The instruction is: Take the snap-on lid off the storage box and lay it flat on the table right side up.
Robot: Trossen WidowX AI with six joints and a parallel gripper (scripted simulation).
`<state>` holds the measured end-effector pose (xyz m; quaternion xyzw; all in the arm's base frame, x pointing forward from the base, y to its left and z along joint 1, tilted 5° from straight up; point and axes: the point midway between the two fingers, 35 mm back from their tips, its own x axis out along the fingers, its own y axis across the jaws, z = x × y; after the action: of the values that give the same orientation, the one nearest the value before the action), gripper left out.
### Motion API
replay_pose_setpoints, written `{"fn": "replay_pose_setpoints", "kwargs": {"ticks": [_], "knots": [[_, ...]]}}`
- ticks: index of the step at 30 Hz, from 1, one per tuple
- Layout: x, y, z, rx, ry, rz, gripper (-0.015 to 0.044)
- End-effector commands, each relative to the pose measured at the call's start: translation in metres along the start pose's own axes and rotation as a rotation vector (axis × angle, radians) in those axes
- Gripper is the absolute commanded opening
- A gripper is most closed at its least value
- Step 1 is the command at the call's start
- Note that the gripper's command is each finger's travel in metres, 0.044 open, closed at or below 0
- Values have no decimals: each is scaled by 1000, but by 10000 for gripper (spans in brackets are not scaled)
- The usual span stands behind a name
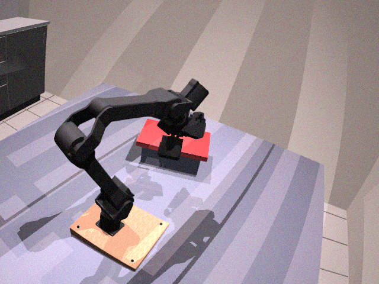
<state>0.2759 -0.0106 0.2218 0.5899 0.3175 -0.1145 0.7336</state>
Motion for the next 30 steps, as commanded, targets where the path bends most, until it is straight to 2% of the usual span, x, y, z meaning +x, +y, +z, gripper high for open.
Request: {"fn": "replay_pose_setpoints", "kwargs": {"ticks": [1, 4, 10, 30], "knots": [[0, 0, -1, 5, 7, 1, 235], [6, -6, -3, 11, 16, 2, 235], [41, -49, -5, 11, 16, 2, 235], [65, -47, -3, 9, 16, 2, 235]]}}
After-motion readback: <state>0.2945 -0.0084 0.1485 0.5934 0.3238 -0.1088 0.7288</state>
